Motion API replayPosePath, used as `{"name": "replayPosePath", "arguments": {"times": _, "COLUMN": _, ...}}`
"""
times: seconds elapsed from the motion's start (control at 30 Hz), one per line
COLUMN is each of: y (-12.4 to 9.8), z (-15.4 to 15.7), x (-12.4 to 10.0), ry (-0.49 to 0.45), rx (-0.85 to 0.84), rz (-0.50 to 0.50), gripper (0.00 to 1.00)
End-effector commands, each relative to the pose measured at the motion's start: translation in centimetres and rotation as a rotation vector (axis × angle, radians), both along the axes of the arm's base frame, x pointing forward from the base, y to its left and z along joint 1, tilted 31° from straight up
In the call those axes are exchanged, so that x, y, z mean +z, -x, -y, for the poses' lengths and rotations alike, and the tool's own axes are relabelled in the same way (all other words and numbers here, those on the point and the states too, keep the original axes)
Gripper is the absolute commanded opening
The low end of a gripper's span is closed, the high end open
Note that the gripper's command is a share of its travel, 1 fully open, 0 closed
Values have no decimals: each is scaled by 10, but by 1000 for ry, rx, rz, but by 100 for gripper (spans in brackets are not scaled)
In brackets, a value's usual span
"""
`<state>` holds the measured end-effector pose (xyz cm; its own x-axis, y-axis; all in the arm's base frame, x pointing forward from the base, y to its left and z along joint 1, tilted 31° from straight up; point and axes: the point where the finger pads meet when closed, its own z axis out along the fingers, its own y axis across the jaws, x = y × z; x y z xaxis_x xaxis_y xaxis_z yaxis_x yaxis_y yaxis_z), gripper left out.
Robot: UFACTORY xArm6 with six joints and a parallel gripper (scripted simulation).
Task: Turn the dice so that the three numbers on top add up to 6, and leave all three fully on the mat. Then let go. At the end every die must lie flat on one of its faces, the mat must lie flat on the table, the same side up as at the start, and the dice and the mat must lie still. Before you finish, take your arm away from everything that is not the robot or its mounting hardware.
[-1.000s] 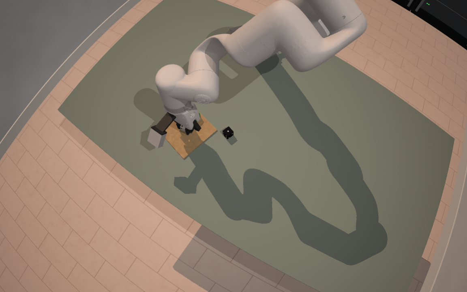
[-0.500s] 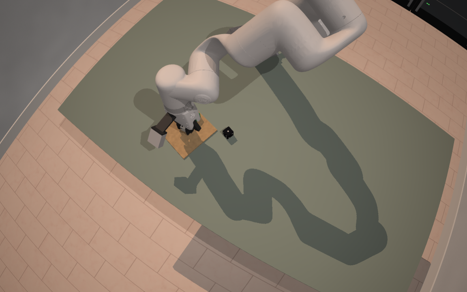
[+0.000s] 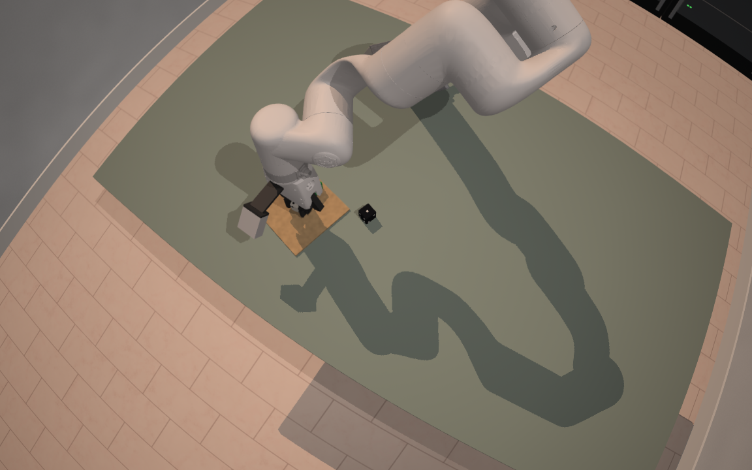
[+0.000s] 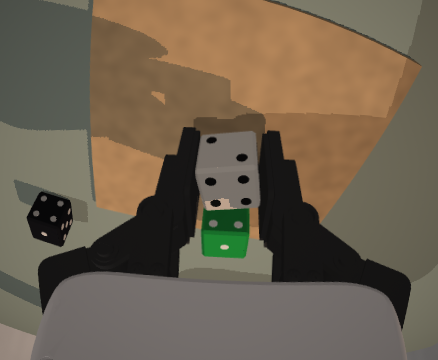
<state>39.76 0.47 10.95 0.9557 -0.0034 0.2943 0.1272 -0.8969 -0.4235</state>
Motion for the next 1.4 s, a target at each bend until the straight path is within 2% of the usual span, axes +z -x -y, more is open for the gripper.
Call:
{"name": "replayPosePath", "arguments": {"times": 0.0, "y": -1, "z": 1, "x": 1, "ry": 1, "rx": -1, "rz": 3, "gripper": 21}}
{"name": "replayPosePath", "arguments": {"times": 1.37, "y": -2, "z": -1, "x": -2, "ry": 1, "rx": -1, "rz": 3, "gripper": 21}}
